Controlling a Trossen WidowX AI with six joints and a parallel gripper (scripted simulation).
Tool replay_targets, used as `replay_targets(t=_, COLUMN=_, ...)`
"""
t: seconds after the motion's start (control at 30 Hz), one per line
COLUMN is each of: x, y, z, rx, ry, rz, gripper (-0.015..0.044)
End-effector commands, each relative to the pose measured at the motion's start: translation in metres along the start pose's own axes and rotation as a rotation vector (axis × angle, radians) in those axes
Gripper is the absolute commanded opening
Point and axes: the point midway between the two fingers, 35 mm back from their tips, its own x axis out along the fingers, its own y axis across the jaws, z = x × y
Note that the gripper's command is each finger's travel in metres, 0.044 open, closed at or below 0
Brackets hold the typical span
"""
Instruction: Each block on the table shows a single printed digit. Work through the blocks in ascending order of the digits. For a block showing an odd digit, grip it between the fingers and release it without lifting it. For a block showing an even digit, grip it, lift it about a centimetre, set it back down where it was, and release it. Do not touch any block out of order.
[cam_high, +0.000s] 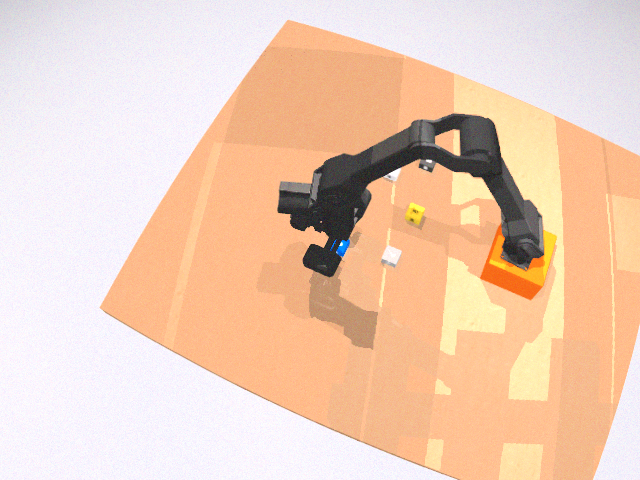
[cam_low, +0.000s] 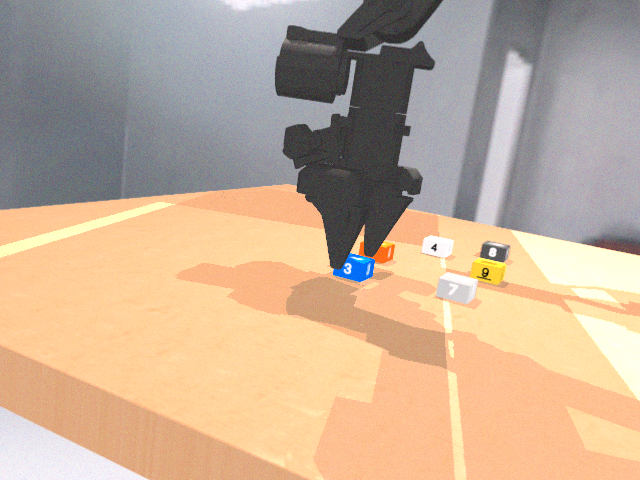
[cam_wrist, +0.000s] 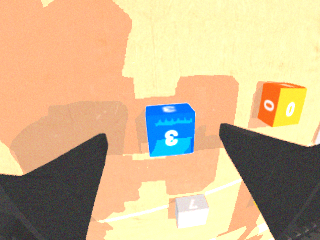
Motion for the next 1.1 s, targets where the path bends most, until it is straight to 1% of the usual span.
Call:
replay_targets(t=0.0, x=0.0070, y=-0.0013, z=-0.0024, rx=-0.004, ry=0.008, rz=-0.005, gripper=0.0400)
replay_targets(t=0.03, x=0.0073, y=-0.0013, z=-0.0024, rx=-0.004, ry=0.008, rz=-0.005, gripper=0.0400)
replay_targets(t=0.37, x=0.0073, y=-0.0013, z=-0.0024, rx=-0.004, ry=0.008, rz=-0.005, gripper=0.0138)
replay_targets(t=0.4, x=0.0073, y=-0.0013, z=-0.0024, rx=-0.004, ry=0.008, rz=-0.005, gripper=0.0120)
replay_targets(t=0.93, x=0.0073, y=-0.0013, z=-0.0024, rx=-0.004, ry=0.008, rz=-0.005, gripper=0.0120)
replay_targets(t=1.07, x=0.0073, y=-0.0013, z=-0.0024, rx=-0.004, ry=0.008, rz=-0.005, gripper=0.0225)
